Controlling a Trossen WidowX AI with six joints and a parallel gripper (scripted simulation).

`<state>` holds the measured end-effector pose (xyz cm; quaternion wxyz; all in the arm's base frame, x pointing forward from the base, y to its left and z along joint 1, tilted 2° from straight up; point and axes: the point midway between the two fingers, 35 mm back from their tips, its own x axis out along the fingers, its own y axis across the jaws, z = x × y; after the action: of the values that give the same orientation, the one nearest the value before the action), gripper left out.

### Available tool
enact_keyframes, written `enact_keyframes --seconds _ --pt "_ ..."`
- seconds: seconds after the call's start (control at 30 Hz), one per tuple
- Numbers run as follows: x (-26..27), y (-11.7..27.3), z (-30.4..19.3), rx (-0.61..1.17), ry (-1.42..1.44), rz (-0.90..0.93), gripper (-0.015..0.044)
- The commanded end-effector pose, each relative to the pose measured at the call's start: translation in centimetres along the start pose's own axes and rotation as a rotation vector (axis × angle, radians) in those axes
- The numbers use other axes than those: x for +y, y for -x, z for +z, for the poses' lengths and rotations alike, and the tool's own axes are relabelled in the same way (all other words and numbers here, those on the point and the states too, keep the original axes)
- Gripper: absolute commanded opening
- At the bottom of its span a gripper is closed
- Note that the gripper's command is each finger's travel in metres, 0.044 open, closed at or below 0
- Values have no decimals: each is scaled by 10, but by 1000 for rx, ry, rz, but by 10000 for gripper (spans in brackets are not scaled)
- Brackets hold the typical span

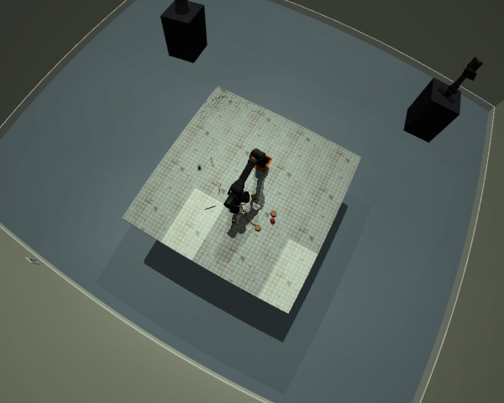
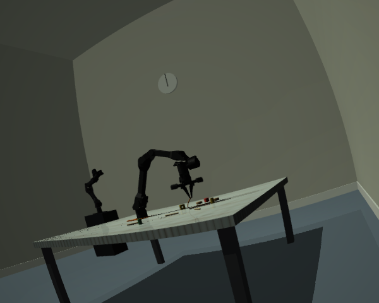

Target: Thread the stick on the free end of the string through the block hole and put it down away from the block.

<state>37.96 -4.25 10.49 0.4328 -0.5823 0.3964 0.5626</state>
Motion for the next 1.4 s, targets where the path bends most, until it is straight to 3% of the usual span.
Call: enact_keyframes --seconds 0.0,1.37 --pt "-3 -4 2 -2 167 12 0" --pt "-17 -3 -34 2 258 11 0"
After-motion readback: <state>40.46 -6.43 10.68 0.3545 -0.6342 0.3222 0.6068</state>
